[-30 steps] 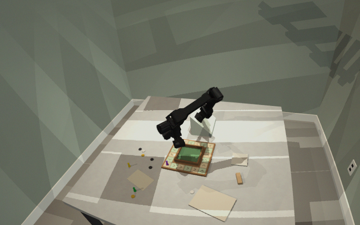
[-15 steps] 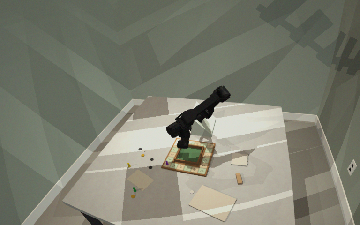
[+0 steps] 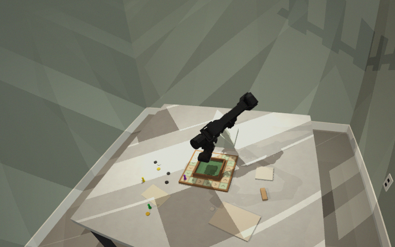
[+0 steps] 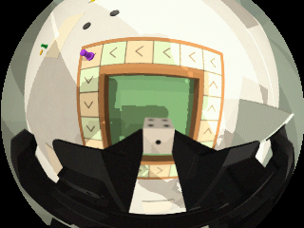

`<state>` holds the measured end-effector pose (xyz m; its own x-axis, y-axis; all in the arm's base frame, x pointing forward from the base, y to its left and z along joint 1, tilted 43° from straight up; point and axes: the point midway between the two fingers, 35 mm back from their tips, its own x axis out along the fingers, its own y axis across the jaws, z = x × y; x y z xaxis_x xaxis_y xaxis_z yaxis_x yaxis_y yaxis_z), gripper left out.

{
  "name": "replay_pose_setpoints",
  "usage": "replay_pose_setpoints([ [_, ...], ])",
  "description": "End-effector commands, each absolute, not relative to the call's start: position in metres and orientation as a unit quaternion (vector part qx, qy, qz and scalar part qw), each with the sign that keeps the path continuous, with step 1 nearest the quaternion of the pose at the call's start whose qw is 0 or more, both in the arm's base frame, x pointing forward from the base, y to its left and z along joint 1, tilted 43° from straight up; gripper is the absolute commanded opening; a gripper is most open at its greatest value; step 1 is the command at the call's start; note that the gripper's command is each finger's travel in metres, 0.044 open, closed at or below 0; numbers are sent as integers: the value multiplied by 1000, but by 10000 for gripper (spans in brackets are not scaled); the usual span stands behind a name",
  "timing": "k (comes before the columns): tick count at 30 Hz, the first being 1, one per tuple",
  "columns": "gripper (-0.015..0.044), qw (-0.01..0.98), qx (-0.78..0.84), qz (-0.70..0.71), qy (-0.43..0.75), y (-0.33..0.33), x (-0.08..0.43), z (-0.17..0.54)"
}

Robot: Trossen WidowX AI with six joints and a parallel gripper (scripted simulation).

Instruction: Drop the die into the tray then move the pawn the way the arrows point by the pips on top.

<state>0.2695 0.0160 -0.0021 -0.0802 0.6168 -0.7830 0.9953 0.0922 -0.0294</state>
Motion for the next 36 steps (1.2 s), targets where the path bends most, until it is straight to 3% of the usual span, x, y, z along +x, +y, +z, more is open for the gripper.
replay_pose_setpoints([
  [1,0,346,570,-345,661,18,266,-6],
  [21,0,535,461,-502,499,21,261,-12],
  [36,0,542,460,-505,490,20,272,32],
])
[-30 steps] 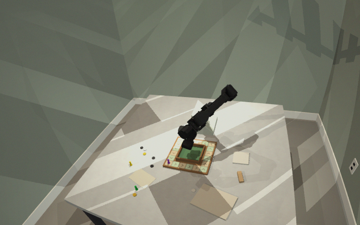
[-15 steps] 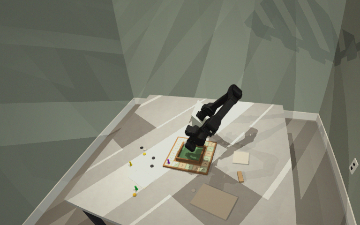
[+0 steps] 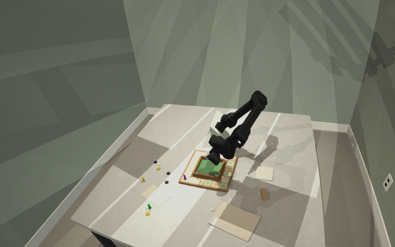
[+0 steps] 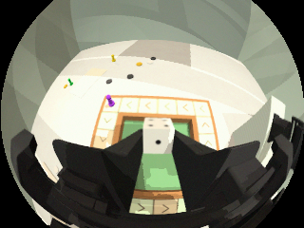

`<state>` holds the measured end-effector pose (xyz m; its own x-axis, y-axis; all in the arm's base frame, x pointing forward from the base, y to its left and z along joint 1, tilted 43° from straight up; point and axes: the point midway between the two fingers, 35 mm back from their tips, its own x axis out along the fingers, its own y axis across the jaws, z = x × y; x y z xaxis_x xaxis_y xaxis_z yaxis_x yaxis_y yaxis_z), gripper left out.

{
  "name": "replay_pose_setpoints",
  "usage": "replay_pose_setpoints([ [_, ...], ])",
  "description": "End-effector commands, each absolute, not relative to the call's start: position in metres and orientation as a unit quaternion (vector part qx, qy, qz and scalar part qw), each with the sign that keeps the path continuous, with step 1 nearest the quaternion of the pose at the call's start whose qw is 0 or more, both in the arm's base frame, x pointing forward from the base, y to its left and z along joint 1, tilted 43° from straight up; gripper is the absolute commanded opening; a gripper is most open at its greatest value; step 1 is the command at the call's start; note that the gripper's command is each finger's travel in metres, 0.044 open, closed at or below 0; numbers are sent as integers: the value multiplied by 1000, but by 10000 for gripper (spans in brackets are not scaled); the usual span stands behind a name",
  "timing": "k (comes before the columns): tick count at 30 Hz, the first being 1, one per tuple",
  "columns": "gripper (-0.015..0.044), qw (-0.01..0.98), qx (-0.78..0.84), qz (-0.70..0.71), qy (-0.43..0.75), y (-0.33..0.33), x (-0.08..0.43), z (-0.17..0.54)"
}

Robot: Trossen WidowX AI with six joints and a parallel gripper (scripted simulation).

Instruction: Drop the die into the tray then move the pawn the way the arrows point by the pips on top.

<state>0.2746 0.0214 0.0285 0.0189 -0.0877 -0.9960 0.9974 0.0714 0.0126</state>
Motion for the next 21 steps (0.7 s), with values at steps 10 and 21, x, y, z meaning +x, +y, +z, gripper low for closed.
replay_pose_setpoints([
  [10,0,541,460,-503,493,21,272,32],
  [21,105,541,460,-503,493,21,272,32],
])
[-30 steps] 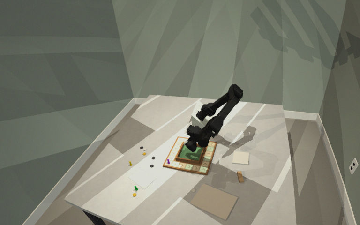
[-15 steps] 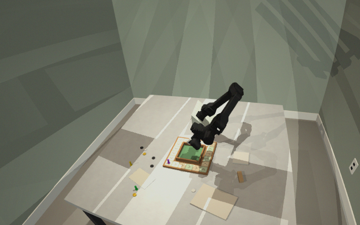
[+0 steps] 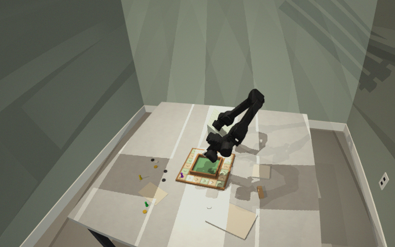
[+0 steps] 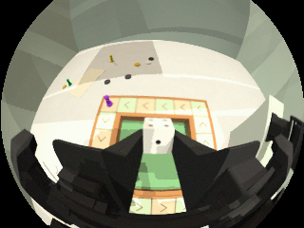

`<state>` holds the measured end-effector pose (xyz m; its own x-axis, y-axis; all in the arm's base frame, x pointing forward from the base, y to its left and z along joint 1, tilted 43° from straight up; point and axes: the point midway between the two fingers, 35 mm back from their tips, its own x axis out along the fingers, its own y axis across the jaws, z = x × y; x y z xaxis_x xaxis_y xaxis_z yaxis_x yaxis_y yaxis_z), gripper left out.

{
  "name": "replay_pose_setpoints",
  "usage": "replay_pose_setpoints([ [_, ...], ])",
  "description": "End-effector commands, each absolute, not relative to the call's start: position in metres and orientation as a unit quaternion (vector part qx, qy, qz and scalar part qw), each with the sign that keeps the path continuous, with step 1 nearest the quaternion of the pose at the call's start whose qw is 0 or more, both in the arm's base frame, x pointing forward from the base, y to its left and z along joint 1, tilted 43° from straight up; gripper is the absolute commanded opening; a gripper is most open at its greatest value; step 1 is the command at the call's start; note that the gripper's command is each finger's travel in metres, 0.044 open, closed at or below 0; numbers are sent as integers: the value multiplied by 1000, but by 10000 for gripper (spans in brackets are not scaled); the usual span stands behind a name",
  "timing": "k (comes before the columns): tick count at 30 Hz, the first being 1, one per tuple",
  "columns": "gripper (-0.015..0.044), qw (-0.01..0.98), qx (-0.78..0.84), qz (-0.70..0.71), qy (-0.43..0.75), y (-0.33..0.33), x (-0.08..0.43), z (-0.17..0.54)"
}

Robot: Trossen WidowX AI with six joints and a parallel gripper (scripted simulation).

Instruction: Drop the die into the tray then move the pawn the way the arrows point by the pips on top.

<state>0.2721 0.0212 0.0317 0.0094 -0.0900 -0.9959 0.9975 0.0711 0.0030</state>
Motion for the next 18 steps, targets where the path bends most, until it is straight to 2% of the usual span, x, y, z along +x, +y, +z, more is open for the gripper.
replay_pose_setpoints([
  [1,131,541,460,-503,493,21,272,32],
  [13,440,542,459,-505,490,-6,274,61],
  [15,440,521,466,-494,517,-5,272,53],
  [18,440,429,509,-427,611,1,267,29],
])
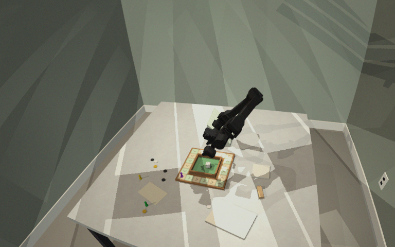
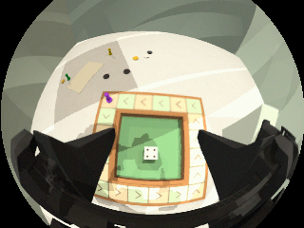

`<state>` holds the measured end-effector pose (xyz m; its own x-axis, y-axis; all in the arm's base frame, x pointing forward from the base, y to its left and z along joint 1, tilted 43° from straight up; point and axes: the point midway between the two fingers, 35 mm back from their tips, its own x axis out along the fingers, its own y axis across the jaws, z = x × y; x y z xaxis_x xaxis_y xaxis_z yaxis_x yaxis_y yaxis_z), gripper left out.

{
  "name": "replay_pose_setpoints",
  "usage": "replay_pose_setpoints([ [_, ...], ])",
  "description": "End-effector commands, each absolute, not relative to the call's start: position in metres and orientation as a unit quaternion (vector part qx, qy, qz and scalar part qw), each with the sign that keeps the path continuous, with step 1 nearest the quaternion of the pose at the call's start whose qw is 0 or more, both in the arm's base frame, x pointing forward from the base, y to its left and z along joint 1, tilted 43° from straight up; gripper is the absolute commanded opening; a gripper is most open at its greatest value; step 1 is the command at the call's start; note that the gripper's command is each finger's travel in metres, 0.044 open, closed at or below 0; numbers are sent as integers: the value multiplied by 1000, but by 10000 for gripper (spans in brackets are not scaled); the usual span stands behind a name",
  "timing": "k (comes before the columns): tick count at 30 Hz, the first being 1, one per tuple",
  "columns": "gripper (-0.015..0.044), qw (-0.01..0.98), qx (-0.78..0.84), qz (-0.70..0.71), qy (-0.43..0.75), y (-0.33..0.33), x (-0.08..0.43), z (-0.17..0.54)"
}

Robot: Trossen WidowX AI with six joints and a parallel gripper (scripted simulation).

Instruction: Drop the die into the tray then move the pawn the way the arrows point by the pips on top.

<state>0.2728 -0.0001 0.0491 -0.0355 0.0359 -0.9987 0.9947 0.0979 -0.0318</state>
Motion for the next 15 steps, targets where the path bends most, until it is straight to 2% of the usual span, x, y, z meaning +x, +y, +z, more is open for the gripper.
replay_pose_setpoints([
  [1,440,397,531,-397,635,3,267,24],
  [5,440,297,622,-277,670,4,273,14],
  [11,440,292,627,-271,670,4,274,14],
  [13,440,313,603,-307,666,2,270,14],
  [15,387,329,596,-287,674,-1,278,11],
])
